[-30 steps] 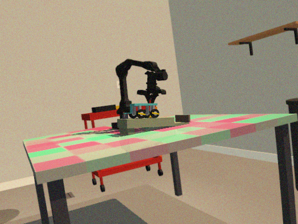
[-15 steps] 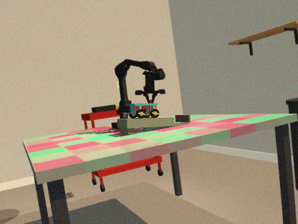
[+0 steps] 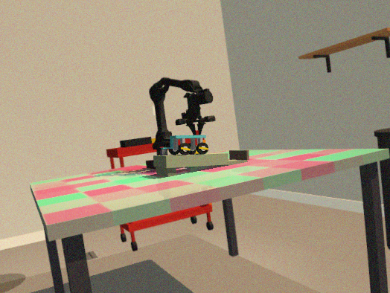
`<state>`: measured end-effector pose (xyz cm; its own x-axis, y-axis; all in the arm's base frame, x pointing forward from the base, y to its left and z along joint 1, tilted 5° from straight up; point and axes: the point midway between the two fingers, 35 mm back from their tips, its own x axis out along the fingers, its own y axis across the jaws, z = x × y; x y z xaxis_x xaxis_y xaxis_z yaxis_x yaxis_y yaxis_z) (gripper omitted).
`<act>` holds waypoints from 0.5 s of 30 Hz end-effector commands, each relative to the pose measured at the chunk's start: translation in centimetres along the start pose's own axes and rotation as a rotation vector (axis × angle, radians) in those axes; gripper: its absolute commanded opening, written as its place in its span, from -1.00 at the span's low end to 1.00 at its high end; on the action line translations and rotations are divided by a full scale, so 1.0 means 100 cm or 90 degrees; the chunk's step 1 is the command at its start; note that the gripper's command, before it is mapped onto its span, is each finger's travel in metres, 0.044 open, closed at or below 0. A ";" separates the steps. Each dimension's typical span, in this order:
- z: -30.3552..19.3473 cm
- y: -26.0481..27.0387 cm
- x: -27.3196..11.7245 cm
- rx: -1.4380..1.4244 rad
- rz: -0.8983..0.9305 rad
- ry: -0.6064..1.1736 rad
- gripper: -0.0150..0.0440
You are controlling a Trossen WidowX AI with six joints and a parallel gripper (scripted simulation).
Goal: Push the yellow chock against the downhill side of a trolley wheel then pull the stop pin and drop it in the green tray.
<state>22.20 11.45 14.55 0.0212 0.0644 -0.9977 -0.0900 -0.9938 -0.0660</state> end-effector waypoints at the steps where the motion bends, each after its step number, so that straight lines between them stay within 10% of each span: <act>1: 0.000 0.000 -0.001 -0.026 -0.009 0.001 -0.49; 15: 0.022 0.004 0.019 -0.058 -0.014 -0.004 -0.49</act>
<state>20.67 11.28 13.11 0.0127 0.0771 -0.9969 -0.0193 -0.9968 -0.0774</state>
